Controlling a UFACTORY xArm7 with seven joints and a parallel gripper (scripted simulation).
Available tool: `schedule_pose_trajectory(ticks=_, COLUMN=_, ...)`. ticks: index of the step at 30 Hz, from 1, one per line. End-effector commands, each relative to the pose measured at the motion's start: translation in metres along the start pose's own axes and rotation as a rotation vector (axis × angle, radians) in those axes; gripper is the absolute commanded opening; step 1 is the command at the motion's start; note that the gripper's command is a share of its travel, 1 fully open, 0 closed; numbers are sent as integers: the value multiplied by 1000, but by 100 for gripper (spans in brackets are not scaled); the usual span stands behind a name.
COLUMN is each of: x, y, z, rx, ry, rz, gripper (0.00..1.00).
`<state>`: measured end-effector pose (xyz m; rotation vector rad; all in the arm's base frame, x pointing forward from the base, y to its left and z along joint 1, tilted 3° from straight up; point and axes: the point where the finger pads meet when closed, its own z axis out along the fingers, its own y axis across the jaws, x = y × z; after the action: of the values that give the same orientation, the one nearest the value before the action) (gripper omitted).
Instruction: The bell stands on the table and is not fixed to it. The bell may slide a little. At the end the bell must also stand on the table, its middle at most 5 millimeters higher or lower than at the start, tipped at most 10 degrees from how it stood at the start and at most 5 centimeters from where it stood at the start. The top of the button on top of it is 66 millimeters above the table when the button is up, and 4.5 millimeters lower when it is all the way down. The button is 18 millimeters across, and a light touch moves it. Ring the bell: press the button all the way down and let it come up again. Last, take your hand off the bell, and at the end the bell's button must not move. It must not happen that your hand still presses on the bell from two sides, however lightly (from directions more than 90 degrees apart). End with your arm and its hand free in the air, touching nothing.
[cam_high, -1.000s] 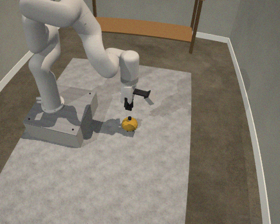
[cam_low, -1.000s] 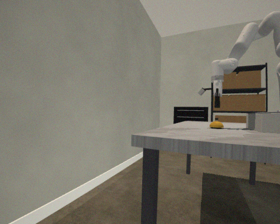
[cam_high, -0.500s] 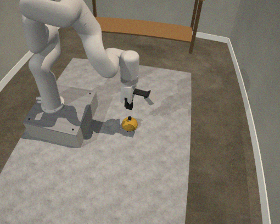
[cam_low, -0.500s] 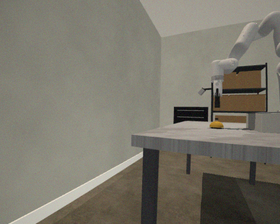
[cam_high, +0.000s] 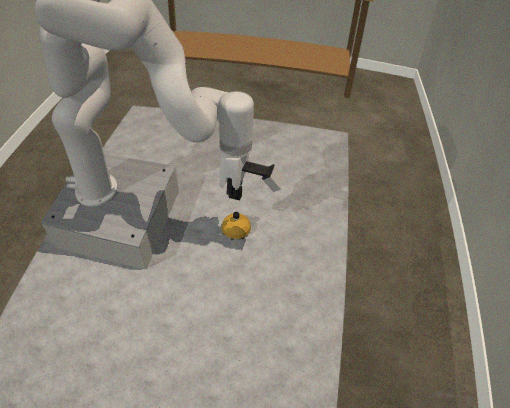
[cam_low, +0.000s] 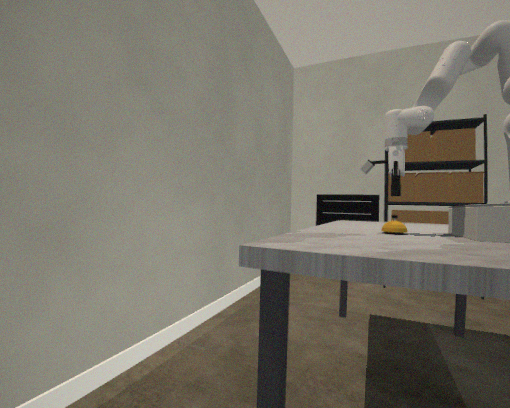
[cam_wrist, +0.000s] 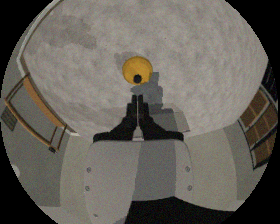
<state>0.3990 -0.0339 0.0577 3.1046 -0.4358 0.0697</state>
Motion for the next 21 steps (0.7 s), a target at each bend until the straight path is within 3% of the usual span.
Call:
schedule_pose_trajectory(ticks=1, x=1, y=0, z=-1, rx=1, ry=4, rz=0, gripper=0)
schedule_pose_trajectory(ticks=21, x=2, y=0, z=5, rx=0, ry=4, rz=0, gripper=0)
